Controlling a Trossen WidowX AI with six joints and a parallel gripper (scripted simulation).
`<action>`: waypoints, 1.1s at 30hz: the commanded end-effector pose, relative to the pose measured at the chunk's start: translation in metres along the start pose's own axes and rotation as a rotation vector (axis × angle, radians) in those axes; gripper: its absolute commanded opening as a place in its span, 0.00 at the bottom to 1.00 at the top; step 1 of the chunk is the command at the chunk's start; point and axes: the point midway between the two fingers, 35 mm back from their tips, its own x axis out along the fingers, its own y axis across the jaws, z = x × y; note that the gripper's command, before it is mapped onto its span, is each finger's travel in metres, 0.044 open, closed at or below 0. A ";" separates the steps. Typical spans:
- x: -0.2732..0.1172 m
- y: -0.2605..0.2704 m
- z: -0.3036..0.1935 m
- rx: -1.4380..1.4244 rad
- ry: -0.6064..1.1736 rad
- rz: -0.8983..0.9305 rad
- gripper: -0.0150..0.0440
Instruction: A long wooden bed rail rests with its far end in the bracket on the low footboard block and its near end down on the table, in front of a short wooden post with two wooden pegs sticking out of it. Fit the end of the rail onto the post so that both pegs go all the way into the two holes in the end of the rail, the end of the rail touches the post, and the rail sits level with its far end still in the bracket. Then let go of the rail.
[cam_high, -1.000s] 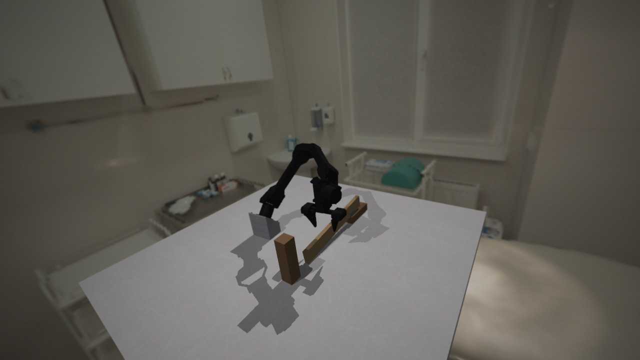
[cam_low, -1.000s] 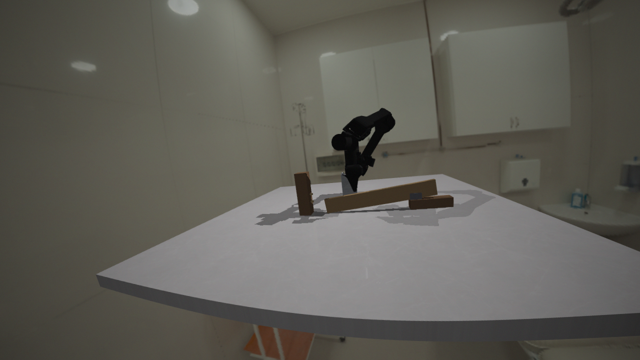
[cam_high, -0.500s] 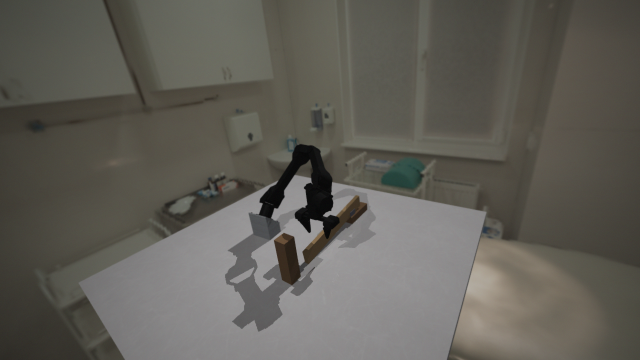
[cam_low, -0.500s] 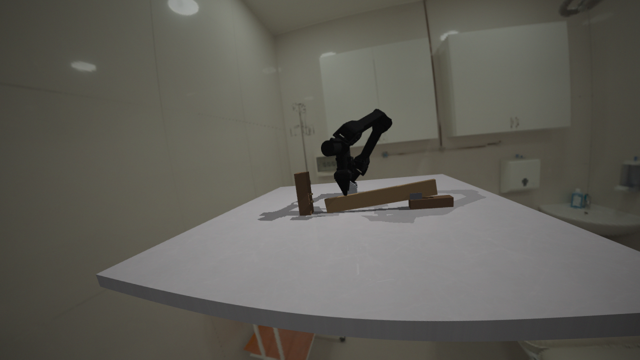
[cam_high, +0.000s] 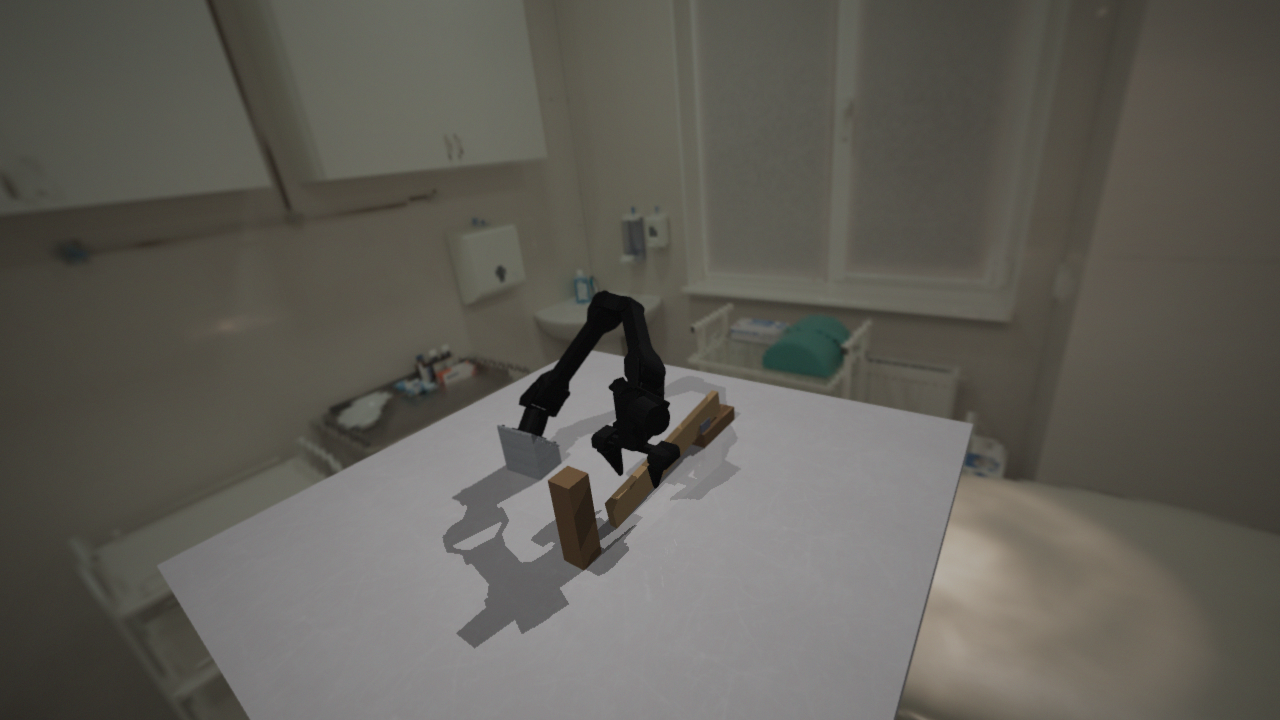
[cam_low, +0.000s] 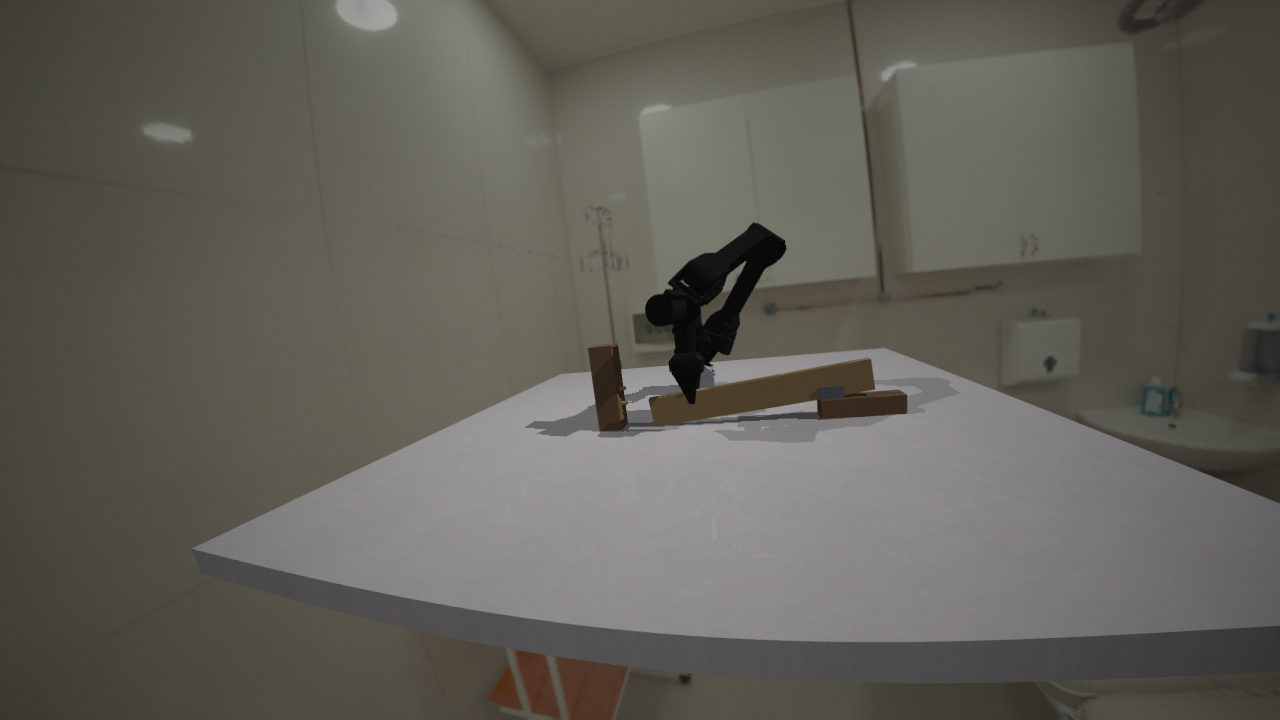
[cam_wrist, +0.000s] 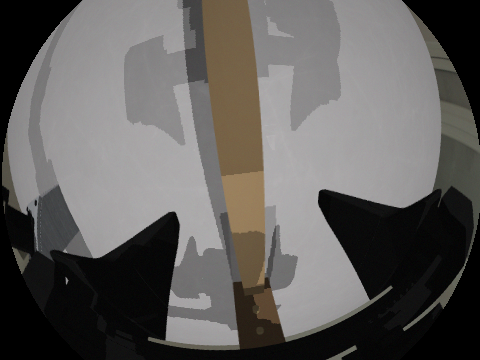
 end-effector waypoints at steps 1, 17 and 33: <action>0.008 0.001 0.001 0.008 -0.007 0.003 1.00; 0.033 0.003 0.002 0.007 -0.010 0.004 1.00; 0.035 0.004 0.002 0.007 -0.010 0.004 0.42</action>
